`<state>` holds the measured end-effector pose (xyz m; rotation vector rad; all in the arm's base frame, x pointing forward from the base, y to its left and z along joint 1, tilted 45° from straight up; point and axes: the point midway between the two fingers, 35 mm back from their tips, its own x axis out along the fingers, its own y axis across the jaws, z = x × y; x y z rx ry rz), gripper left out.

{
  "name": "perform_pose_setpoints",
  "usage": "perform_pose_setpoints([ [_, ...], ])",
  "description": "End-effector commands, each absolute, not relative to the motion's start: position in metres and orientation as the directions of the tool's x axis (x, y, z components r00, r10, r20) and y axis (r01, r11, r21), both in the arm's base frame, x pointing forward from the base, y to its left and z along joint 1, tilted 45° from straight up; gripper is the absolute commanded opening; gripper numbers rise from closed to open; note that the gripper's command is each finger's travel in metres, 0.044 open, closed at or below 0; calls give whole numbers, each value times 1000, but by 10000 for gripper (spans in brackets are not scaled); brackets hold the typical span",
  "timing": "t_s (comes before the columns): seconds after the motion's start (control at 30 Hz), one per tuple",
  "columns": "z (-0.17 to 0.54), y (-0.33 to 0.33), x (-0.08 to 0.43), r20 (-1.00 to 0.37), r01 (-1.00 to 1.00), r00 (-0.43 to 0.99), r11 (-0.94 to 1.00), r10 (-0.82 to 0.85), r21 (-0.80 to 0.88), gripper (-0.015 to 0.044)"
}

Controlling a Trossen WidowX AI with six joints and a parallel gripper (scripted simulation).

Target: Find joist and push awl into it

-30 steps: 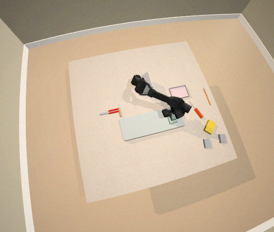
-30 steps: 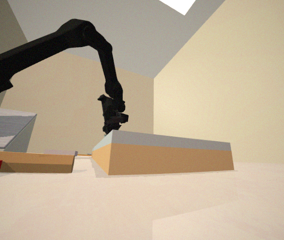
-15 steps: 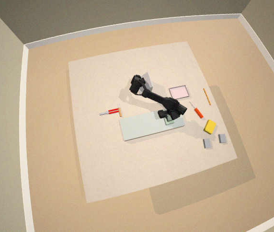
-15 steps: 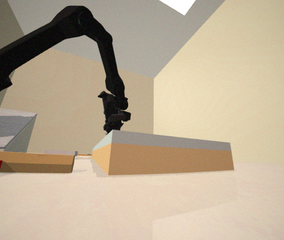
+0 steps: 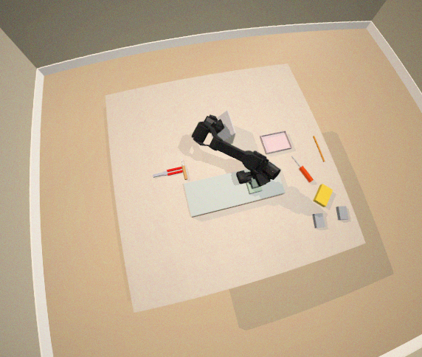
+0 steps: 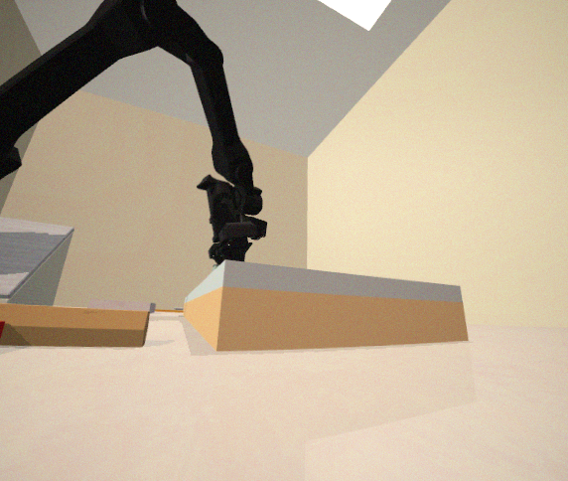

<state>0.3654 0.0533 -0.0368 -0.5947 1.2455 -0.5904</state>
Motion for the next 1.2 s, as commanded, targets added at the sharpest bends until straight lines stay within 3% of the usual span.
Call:
perform_pose_setpoints([
  [0.0, -28, 44, 365, -678, 91, 216, 706, -702, -702, 0],
  [1.17, 28, -13, 358, -676, 89, 215, 703, -705, -705, 0],
])
